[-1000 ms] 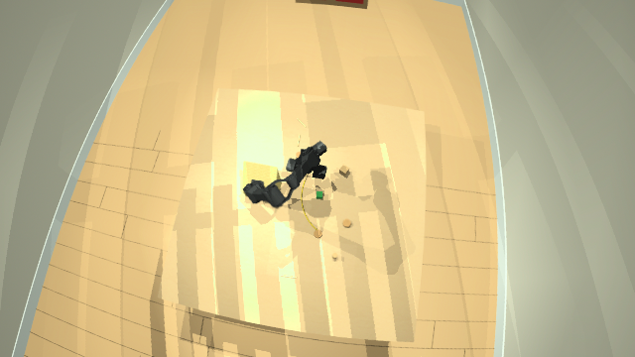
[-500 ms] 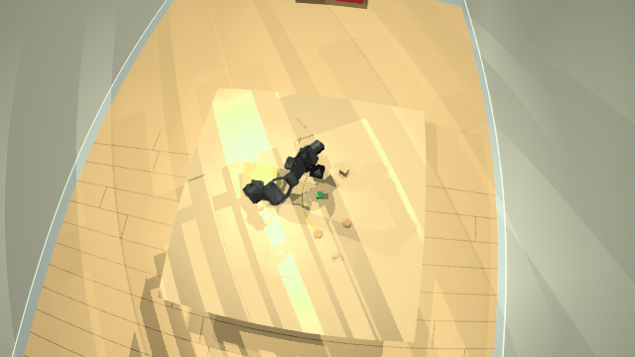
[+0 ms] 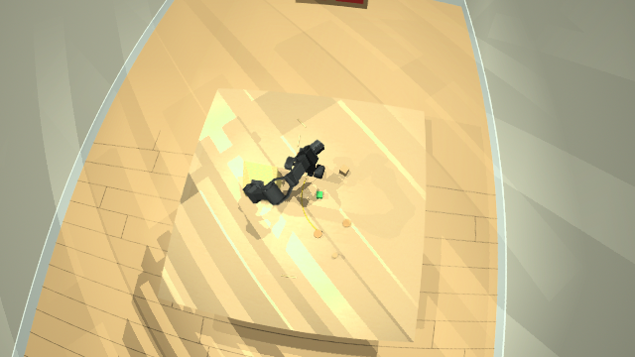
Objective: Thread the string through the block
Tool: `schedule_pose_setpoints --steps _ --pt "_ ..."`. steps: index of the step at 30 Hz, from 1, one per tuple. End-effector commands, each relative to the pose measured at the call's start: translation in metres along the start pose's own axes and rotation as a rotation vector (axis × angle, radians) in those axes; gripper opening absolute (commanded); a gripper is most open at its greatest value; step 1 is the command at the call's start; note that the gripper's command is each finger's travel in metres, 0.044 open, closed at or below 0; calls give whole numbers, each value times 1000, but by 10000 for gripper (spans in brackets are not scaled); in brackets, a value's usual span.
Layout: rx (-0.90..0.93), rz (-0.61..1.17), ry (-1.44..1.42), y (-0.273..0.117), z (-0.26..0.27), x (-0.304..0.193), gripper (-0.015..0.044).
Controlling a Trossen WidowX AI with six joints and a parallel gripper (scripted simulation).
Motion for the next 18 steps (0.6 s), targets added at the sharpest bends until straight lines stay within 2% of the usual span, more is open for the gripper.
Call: schedule_pose_setpoints --steps 1,18 --pt "2 -1 1 3 0 0 121" --pt "1 -1 1 32 -1 1 121"
Point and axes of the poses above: the point midway between the two fingers, 35 mm back from their tips, its own y axis out along the fingers, its own z axis across the jaws, x = y × z, the point moved 4 cm from there along -y, back along the fingers, and after that the axes turned 2 degrees about -y, right-handed, at the moved point
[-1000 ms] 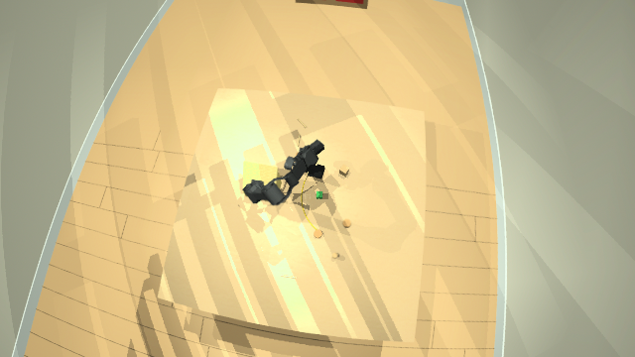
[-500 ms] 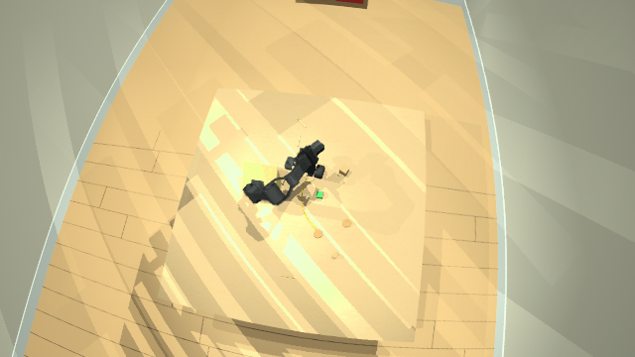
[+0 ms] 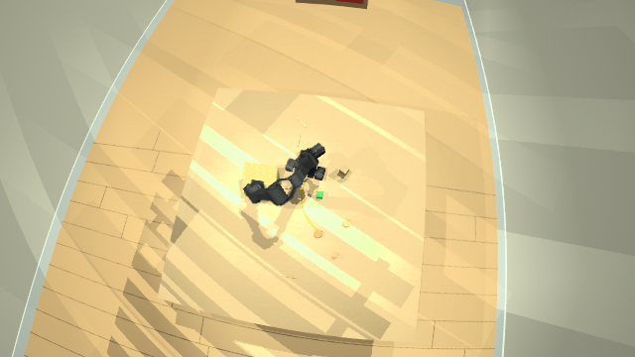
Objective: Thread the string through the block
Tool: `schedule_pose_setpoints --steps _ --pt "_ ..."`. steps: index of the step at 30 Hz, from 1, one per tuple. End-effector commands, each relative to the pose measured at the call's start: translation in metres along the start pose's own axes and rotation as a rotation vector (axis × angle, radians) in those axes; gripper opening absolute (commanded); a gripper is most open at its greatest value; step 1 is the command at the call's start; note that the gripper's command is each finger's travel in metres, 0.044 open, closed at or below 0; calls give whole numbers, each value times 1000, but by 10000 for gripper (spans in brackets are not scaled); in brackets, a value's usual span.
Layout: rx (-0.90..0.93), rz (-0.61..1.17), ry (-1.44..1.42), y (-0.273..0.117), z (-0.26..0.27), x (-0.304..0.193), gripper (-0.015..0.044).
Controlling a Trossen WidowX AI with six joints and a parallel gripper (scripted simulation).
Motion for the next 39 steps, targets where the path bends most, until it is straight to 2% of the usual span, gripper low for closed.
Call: schedule_pose_setpoints --steps 1,22,27,39 --pt "-1 4 -5 8 1 -1 121" --pt "-1 7 -4 35 2 -2 121" --pt "1 5 -1 33 2 -2 0" --pt "1 4 -1 29 1 -2 0"
Point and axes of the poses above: the point midway between the two fingers, 35 mm back from their tips, its own y axis out along the fingers, its own z axis across the jaws, x = y × z, the point moved 4 cm from there along -y, back along the fingers, and after that the axes turned 2 degrees about -y, right-handed, at the moved point
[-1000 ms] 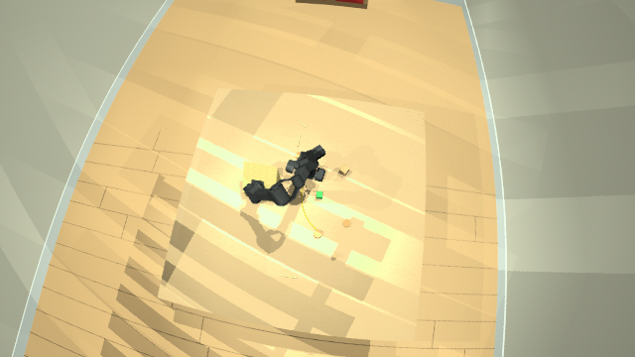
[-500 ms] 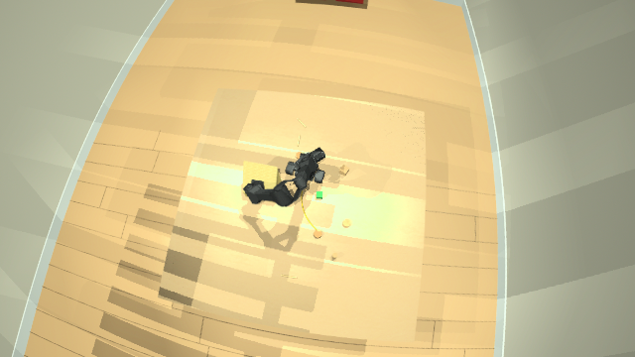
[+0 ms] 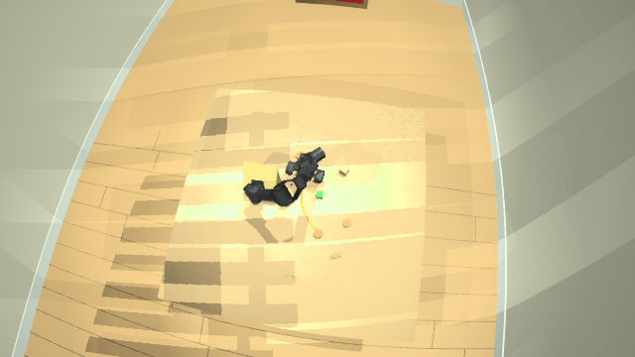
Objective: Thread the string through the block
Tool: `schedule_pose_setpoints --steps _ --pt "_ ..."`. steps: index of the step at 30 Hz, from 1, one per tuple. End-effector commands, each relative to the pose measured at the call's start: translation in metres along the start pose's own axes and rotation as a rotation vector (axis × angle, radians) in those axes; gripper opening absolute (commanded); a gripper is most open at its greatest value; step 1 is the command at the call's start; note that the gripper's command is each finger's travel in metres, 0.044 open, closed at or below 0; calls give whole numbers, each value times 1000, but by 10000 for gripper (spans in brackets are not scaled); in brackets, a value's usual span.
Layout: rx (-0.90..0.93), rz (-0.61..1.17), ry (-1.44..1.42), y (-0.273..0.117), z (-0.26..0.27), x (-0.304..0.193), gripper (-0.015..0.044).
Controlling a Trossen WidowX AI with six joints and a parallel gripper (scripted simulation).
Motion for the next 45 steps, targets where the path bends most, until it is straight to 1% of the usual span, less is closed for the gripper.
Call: schedule_pose_setpoints --steps 1,42,45 --pt "1 -3 3 -4 -1 1 0" --pt "1 -5 2 -57 0 1 0" --pt "2 0 -3 -54 1 0 0"
Point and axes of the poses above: the point midway between the two fingers, 35 mm back from their tips, its own y axis out along the fingers, its own z axis across the jaws, x = y × z, the point moved 4 cm from there along -y, back along the fingers, and after that the axes turned 2 degrees about -y, right-handed, at the moved point
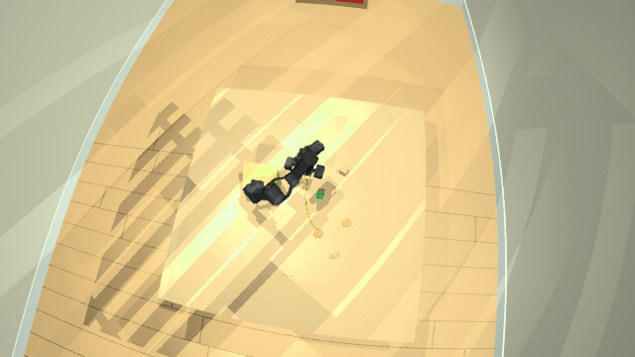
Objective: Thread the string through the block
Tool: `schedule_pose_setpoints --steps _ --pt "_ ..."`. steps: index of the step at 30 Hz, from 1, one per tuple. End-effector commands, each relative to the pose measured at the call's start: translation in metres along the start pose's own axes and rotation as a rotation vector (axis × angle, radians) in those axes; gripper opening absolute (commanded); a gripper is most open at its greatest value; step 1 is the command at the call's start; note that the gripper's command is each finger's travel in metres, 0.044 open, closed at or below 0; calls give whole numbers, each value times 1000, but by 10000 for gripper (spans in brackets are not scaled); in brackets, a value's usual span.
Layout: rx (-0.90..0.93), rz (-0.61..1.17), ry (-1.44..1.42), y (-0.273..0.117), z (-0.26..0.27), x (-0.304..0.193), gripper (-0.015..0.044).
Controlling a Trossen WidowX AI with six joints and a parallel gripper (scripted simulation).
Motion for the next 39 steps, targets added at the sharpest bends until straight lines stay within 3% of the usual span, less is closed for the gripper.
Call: schedule_pose_setpoints --steps 1,39 --pt "1 0 0 1 0 0 0" --pt "58 6 -327 -4 -29 -19 0"
Point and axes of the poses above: the point midway between the two fingers, 35 mm back from their tips, its own y axis out along the fingers, its own z axis across the jaws, x = y × z, the point moved 4 cm from there along -y, back along the fingers, and after that the axes turned 2 degrees about -y, right-handed, at the moved point
